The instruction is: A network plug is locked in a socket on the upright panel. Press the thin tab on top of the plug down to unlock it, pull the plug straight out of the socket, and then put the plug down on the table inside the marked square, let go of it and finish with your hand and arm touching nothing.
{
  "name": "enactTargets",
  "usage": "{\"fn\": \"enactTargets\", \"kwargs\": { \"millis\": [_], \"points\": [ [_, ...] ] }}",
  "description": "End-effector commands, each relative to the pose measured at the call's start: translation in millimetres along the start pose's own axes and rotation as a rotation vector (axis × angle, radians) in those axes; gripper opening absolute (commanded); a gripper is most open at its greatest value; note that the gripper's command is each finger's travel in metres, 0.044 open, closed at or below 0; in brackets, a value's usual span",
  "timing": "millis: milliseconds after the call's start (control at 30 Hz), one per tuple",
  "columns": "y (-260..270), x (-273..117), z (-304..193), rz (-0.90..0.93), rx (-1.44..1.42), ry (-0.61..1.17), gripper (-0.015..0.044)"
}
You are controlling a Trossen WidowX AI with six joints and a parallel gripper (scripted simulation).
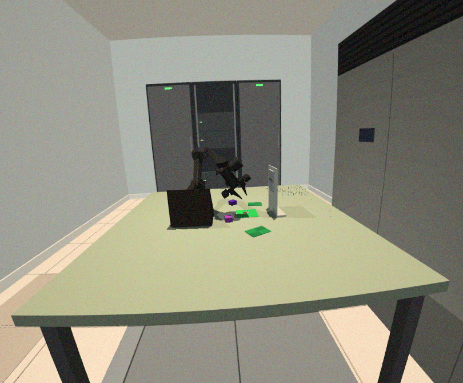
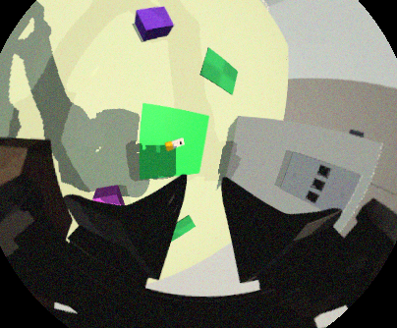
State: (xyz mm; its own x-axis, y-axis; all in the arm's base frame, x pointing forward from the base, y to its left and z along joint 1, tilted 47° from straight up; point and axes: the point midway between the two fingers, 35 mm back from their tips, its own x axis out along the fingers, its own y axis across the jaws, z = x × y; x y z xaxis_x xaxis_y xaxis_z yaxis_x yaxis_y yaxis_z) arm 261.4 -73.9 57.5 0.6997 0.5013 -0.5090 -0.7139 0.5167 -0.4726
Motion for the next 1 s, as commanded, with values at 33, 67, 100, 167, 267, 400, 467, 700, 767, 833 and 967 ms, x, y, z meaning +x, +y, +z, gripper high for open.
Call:
{"fn": "enactTargets", "kwargs": {
  "millis": [33, 67, 100, 167, 267, 400, 467, 700, 767, 833, 967],
  "points": [
    [-6.1, -7.1, 2.3, -0.01, -0.012, -0.004, 0.0156],
    [-6.6, -8.2, 2.6, -0.011, -0.012, -0.004, 0.0156],
    [-7.1, -9.3, 2.8, -0.011, -0.011, -0.005, 0.0156],
    [-8.1, -11.4, 3.3, -0.012, -0.011, -0.005, 0.0156],
    [-9.6, -14.7, 4.1, -0.014, -0.011, -0.007, 0.0156],
    [-11.5, -19.1, 5.3, -0.016, -0.01, -0.008, 0.0156],
    [-7.9, -15.1, 2.7, -0.006, 0.001, -0.004, 0.0156],
    [-20.3, -28.3, 0.3, -0.003, -0.001, 0.001, 0.0156],
    [-23.8, -32.5, -0.2, -0.003, -0.001, 0.003, 0.0156],
    [-27.4, -36.9, -0.8, -0.003, 0.001, 0.006, 0.0156],
    [-34.2, -45.9, -1.7, -0.003, 0.004, 0.01, 0.0156]
  ]
}}
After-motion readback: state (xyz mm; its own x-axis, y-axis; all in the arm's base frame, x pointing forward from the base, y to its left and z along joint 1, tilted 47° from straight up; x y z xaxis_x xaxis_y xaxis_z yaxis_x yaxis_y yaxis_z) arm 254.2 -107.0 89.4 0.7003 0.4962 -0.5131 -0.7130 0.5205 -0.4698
